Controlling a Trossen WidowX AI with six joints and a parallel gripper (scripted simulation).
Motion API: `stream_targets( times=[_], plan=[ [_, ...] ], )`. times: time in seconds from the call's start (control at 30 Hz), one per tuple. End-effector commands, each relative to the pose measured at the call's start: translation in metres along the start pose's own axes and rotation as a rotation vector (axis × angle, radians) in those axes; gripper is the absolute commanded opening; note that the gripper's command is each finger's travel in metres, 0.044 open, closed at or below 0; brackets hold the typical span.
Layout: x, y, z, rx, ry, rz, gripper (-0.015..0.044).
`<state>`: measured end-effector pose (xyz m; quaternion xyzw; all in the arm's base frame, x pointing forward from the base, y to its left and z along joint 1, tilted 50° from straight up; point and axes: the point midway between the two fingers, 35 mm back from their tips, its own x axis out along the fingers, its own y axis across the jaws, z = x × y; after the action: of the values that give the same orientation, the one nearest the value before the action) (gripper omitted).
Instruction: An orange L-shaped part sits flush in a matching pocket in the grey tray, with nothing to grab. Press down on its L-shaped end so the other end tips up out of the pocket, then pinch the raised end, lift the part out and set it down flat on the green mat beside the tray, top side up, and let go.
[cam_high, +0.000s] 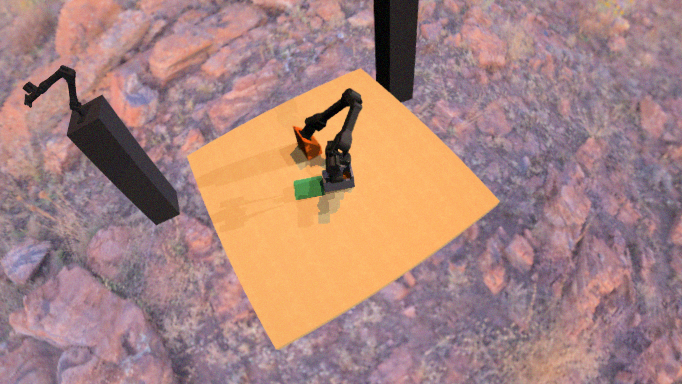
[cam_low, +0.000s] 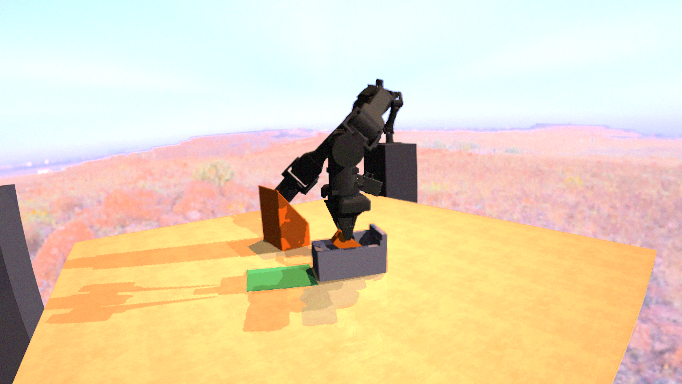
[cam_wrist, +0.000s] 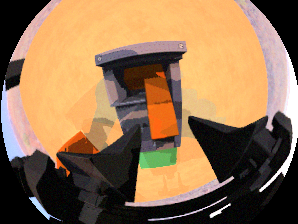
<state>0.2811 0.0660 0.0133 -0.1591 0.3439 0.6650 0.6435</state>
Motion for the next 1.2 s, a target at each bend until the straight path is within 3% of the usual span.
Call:
stream_targets(
  times=[0.0,0.33,0.53,0.83,0.93,1.17],
  plan=[
    [0.008,0.000,0.000,0.005,-0.004,0.000,0.0280],
    [0.020,0.001,0.000,0.005,-0.006,0.001,0.0280],
    [0.017,0.001,0.000,0.000,-0.002,0.003,0.0122],
    [0.017,0.001,0.000,0.000,-0.002,0.003,0.0062],
    [0.017,0.001,0.000,0.000,-0.002,0.003,0.0000],
    [0.015,0.001,0.000,0.000,-0.002,0.002,0.0000]
  ],
)
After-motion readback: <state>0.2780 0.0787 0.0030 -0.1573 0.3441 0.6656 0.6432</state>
